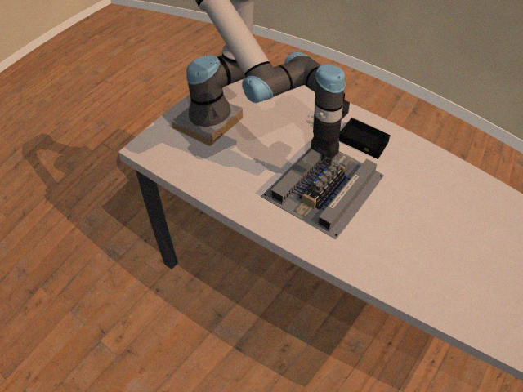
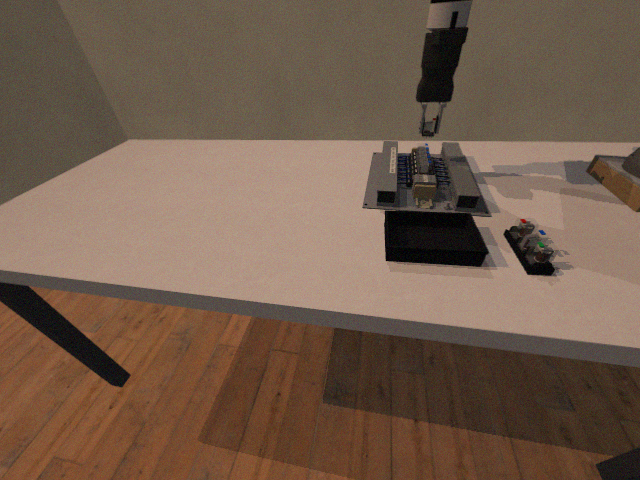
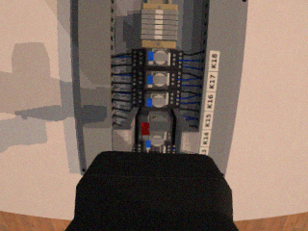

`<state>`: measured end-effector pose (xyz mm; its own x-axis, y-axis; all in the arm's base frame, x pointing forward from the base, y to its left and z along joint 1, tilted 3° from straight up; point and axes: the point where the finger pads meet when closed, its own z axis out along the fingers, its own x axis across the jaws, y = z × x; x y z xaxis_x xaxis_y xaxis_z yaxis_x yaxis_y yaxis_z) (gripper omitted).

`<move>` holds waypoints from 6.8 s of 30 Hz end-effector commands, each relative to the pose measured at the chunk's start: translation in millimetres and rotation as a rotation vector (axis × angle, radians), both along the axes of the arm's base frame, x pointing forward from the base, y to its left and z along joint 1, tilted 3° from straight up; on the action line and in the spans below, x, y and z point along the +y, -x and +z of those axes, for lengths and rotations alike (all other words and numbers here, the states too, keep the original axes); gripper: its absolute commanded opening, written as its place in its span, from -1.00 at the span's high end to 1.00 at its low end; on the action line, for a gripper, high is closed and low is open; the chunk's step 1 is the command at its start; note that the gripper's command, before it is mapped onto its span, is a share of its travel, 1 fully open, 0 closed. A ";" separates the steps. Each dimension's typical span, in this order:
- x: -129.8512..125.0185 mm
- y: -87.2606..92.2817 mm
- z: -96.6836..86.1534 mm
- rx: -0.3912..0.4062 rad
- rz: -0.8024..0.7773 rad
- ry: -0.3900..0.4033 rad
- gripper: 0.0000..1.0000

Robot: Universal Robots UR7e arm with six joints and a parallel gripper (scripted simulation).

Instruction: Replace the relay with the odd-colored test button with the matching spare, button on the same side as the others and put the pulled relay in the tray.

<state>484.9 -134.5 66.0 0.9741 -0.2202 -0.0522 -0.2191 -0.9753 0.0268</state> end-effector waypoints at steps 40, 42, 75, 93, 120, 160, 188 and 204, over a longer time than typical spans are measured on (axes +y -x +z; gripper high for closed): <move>155.7 -33.6 -22.3 -0.001 0.001 0.000 1.00; 155.7 -33.6 -22.3 -0.001 0.001 0.000 1.00; 268.9 -58.3 -38.7 -0.001 0.001 -0.001 1.00; 291.2 -63.6 -41.9 -0.001 0.001 -0.001 1.00; 276.8 -60.2 -39.8 -0.001 0.001 -0.001 1.00; 271.5 -56.6 -84.3 -0.001 0.001 -0.001 1.00; 270.7 -55.8 -97.6 -0.001 0.001 -0.001 1.00; 271.0 -56.0 -93.0 -0.001 0.001 -0.001 1.00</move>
<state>540.1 136.3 -31.2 0.9742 -0.2195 -0.0533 -0.2184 -0.9755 0.0263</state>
